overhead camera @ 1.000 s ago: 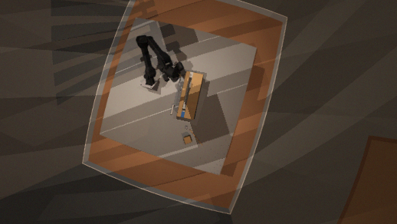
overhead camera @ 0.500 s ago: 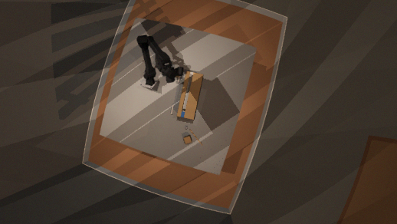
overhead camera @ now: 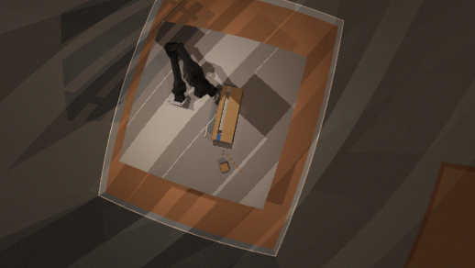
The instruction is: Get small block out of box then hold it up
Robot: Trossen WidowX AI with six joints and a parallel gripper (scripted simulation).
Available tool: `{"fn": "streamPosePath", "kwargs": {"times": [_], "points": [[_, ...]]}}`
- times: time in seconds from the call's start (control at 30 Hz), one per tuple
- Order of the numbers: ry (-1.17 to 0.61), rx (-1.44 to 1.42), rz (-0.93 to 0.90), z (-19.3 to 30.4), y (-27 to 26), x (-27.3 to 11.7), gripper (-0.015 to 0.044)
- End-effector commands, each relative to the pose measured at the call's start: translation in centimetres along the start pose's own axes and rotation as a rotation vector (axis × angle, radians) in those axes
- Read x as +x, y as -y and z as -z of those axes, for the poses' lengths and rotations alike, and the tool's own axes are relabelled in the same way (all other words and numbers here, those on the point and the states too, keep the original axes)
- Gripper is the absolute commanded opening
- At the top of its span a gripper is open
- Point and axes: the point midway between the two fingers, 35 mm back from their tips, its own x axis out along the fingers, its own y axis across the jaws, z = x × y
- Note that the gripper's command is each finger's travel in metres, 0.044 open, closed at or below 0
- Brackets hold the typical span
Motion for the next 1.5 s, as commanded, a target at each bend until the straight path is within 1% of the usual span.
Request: {"fn": "streamPosePath", "kwargs": {"times": [0.0, 0.37, 1.47], "points": [[-0.018, 0.173, -0.008, 0.38, -0.3, -0.5, 0.0], [-0.052, 0.598, -0.005, 0.76, -0.43, -1.34, 0.0], [-0.053, 0.605, -0.005, 0.76, -0.43, -1.36, 0.0]]}}
